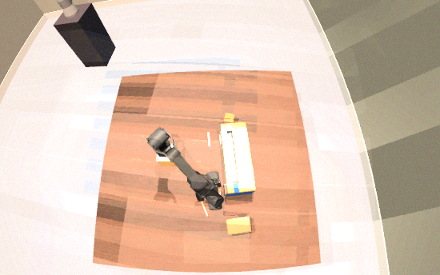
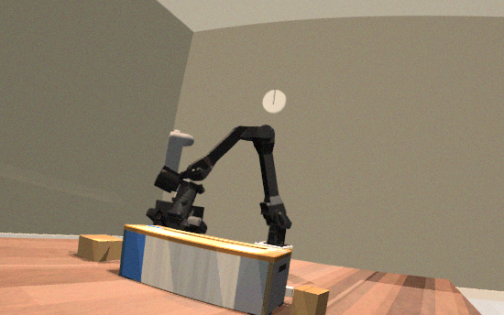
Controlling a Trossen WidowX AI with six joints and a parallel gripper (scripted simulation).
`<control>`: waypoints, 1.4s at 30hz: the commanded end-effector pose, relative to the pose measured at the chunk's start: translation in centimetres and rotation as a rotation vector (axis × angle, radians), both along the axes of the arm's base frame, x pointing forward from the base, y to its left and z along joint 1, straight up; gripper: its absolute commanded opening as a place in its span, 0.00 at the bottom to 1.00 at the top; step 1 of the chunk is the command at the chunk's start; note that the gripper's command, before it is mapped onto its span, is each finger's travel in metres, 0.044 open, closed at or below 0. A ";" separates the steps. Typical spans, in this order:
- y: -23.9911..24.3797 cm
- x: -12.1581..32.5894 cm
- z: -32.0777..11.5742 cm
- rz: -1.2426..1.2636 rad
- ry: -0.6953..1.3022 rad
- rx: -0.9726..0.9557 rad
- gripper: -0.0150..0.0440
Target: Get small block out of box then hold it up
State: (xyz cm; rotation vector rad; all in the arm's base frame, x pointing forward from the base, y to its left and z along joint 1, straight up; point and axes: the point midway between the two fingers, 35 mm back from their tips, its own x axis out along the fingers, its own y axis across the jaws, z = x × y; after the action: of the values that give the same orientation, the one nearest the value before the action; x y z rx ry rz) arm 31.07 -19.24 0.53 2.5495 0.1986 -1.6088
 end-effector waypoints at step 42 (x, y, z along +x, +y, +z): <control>0.4 -0.2 -6.1 -0.003 0.006 0.012 0.47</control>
State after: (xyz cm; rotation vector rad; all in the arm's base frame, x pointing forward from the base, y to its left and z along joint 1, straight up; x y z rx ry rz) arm 30.93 -19.03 -5.43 2.5494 0.2029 -1.6151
